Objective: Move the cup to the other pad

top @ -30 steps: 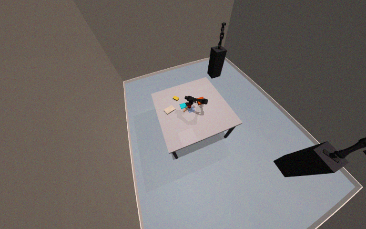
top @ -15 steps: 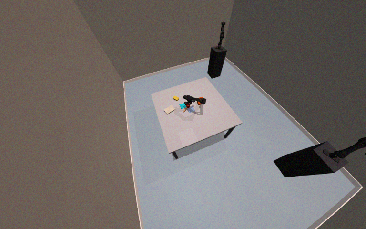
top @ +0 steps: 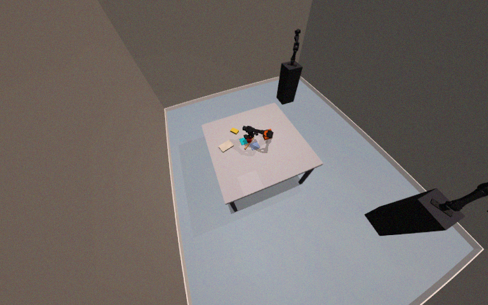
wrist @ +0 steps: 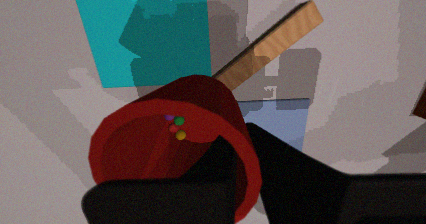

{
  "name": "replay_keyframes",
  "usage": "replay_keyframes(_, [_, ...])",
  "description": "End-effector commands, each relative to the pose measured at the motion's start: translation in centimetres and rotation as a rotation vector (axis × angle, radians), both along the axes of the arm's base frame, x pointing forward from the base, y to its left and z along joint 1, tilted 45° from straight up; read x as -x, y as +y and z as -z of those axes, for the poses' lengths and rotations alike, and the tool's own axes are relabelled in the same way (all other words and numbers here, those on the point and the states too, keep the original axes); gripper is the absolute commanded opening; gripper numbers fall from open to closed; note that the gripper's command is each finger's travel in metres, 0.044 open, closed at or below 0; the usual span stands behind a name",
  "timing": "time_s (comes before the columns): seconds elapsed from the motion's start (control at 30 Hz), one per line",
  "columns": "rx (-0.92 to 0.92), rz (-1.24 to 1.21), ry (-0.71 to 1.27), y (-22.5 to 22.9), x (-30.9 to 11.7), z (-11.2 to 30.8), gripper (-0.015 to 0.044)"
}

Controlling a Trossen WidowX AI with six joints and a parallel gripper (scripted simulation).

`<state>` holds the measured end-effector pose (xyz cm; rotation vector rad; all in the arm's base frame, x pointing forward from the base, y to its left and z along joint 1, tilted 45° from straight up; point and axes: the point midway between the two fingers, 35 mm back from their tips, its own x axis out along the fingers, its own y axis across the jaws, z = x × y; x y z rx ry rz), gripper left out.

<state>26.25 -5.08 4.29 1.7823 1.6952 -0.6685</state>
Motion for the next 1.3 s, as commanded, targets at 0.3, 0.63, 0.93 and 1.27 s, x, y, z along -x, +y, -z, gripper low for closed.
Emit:
replay_keyframes(0.3, [0.004,-0.003,-0.002,-1.6,-1.5,1.3,0.0])
replay_keyframes(0.63, [0.005,-0.003,-0.002,-2.7,-2.6,2.2,0.0])
replay_keyframes(0.93, [0.005,-0.003,-0.003,-3.7,-3.6,3.0,0.0])
replay_keyframes(1.27, [0.006,-0.003,-0.004,-4.8,-4.7,4.1,0.0])
